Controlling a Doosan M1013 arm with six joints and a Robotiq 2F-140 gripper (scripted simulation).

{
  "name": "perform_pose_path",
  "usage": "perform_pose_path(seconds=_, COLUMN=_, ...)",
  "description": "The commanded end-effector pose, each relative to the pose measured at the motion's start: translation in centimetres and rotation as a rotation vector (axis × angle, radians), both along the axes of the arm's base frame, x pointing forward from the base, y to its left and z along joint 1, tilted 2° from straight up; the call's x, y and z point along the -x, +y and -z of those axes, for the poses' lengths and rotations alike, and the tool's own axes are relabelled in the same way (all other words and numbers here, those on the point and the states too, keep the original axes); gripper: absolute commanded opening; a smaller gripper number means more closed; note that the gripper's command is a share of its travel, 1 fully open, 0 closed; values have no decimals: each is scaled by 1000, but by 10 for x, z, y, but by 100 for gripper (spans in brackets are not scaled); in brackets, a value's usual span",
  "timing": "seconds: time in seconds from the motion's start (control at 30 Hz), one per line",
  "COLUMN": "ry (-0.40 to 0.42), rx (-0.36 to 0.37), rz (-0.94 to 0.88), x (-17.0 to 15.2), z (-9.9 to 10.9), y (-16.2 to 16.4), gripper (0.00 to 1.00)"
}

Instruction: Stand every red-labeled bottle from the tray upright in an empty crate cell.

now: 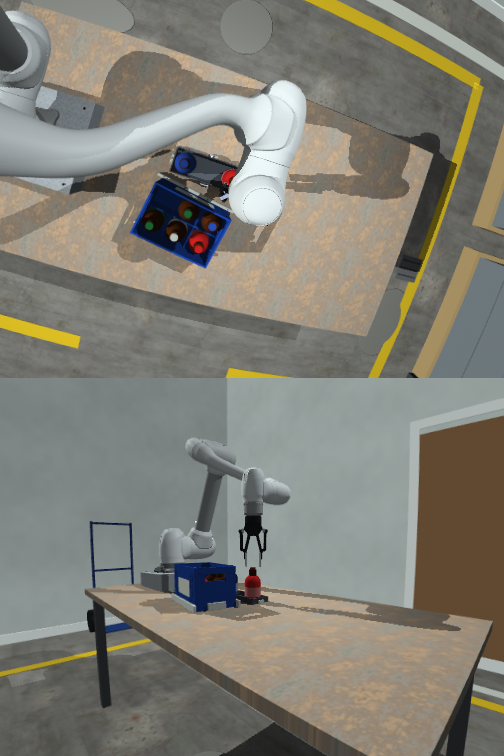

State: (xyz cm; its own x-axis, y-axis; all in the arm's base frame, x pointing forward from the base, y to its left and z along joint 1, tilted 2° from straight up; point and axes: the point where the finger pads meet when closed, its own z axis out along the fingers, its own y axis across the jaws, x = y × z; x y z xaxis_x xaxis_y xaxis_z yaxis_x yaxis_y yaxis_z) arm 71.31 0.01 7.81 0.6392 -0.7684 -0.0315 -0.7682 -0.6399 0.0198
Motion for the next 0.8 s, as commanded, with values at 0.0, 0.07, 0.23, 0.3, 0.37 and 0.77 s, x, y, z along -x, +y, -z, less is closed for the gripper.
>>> perform_pose_path(seconds=0.0, ry=0, rx=0, rz=0, x=0, z=3, y=0, gripper=38)
perform_pose_path(seconds=0.07, ry=0, rx=0, rz=0, x=0, z=5, y=0, gripper=38)
perform_pose_path(seconds=0.23, ry=0, rx=0, rz=0, x=0, z=11, y=0, gripper=38)
perform_pose_path(seconds=0.3, ry=0, rx=0, rz=0, x=1, z=14, y=0, gripper=38)
perform_pose_path(seconds=0.37, ry=0, rx=0, rz=0, x=1, z=16, y=0, gripper=38)
perform_pose_path(seconds=0.77, ry=0, rx=0, rz=0, x=1, z=23, y=0, gripper=38)
